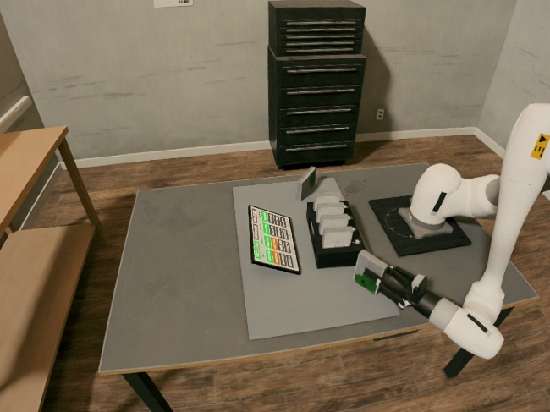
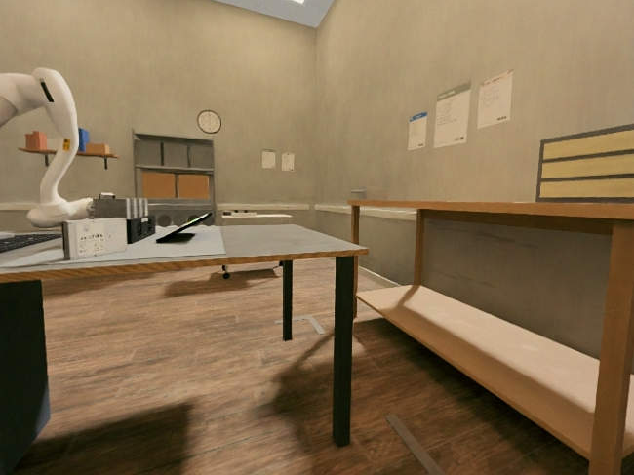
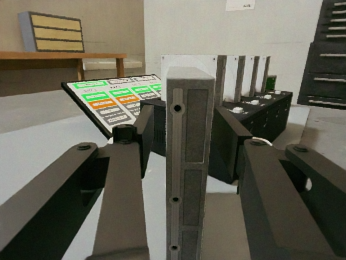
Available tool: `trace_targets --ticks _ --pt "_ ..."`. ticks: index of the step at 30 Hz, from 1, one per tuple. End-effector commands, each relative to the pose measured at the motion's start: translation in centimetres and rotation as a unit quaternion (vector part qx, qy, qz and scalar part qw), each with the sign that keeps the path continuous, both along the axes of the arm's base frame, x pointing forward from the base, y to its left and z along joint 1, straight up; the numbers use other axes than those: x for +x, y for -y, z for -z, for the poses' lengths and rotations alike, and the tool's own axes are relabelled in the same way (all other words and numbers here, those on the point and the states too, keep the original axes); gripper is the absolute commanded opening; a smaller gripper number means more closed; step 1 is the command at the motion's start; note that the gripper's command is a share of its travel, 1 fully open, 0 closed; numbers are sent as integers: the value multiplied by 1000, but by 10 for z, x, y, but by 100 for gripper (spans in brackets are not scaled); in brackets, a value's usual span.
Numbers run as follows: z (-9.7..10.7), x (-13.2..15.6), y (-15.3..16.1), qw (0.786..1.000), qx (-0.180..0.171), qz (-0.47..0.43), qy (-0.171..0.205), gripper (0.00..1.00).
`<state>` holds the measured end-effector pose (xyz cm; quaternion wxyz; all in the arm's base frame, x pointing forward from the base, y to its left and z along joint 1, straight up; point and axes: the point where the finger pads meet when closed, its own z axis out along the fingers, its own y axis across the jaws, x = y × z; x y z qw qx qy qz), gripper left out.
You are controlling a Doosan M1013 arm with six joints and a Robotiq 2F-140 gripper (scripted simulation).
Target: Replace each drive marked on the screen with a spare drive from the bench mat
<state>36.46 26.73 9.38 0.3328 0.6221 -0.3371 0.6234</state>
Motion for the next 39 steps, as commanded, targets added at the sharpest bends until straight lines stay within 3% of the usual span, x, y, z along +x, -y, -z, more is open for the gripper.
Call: trace_targets --ticks 1,15,39 --pt "0 0 0 1000 0 0 0 40" --pt "0 -6 -10 1000 0 0 0 40" --pt "0 -36 -55 1000 0 0 0 40"
